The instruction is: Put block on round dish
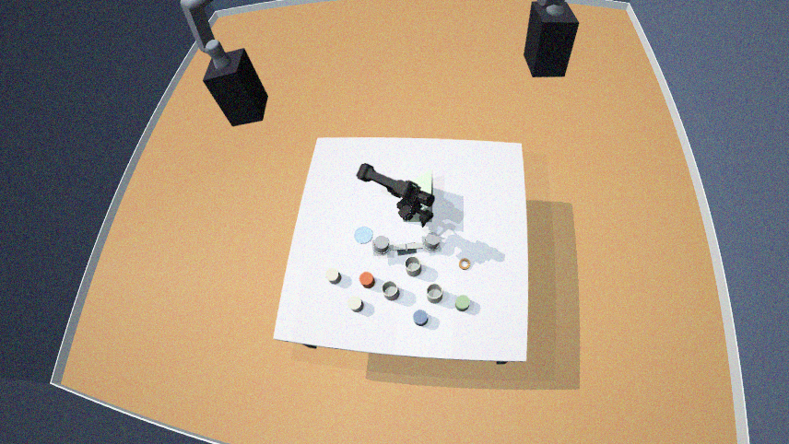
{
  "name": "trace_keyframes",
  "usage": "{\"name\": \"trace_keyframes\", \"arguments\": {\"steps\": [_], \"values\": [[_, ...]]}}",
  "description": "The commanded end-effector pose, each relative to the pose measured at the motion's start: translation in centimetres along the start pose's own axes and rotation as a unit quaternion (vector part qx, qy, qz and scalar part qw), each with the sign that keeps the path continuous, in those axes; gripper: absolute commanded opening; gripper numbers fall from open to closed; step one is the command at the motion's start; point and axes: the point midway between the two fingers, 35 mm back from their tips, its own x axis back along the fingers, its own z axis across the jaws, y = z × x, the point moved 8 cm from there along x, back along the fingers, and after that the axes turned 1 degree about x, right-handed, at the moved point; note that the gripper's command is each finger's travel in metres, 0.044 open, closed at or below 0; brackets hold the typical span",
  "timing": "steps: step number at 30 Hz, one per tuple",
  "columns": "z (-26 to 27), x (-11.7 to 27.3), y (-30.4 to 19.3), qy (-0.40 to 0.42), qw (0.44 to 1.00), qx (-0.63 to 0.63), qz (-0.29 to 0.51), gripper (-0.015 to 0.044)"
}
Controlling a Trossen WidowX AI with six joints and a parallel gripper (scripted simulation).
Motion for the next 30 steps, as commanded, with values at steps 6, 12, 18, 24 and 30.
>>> {"name": "trace_keyframes", "arguments": {"steps": [6, 12, 18, 24, 30], "values": [[3.5, -2.7, -0.1, -0.048, 0.989, -0.136, 0.042, 0.044], [5.5, -5.1, -0.3, -0.088, 0.968, -0.226, 0.063, 0.044], [7.4, -7.8, -0.7, -0.132, 0.937, -0.313, 0.078, 0.044], [8.4, -9.4, -1.0, -0.158, 0.915, -0.362, 0.084, 0.044], [8.4, -9.5, -1.0, -0.158, 0.915, -0.362, 0.084, 0.044]]}}
